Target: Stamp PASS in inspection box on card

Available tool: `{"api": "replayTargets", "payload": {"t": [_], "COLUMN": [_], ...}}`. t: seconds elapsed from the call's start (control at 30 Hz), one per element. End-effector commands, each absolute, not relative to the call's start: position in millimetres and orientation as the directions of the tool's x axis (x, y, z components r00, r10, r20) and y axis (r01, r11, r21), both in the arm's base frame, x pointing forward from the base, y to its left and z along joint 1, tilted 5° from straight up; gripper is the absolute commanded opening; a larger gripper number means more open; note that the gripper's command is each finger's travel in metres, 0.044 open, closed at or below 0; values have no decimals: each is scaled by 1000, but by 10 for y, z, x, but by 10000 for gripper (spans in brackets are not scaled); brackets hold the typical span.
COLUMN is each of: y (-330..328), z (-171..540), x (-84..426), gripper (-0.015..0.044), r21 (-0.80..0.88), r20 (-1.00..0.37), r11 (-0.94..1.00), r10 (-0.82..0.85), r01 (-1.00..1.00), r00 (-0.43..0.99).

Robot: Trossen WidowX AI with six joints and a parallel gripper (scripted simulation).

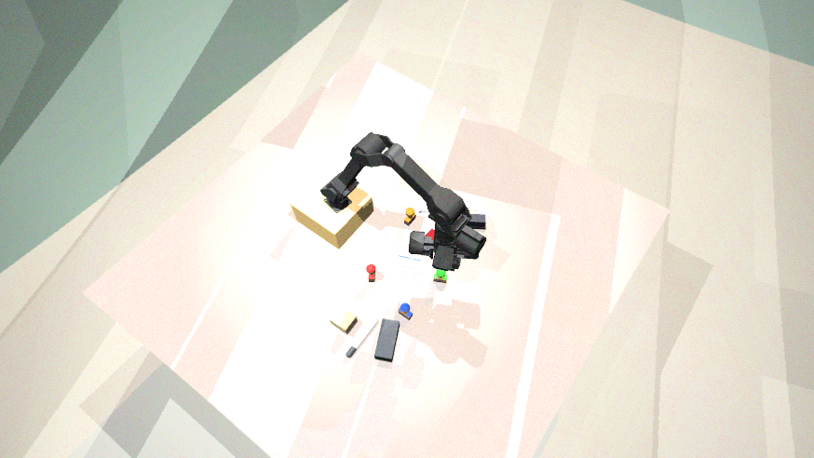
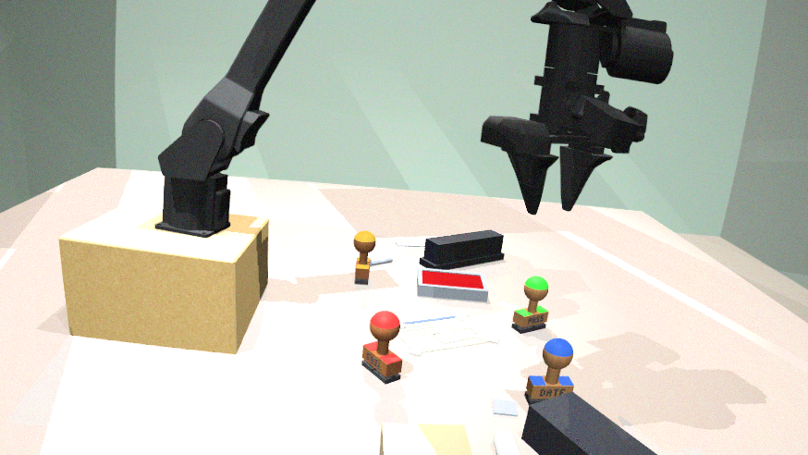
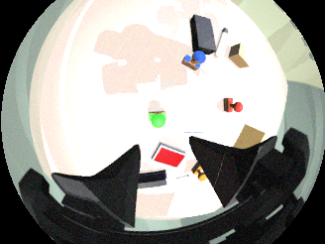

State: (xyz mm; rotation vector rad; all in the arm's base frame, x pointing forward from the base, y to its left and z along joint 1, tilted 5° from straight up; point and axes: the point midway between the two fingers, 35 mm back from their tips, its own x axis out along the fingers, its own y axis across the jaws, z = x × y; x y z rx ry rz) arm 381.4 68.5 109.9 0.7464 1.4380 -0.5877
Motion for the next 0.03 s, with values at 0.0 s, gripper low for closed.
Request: {"api": "replayTargets", "payload": {"t": [0.0], "y": [685], "z": [1099], "x": [3814], "gripper": [266], "r21": [100], "r20": [-995], "r11": [650], "r10": [79], "r01": [753], "r00": [64]}}
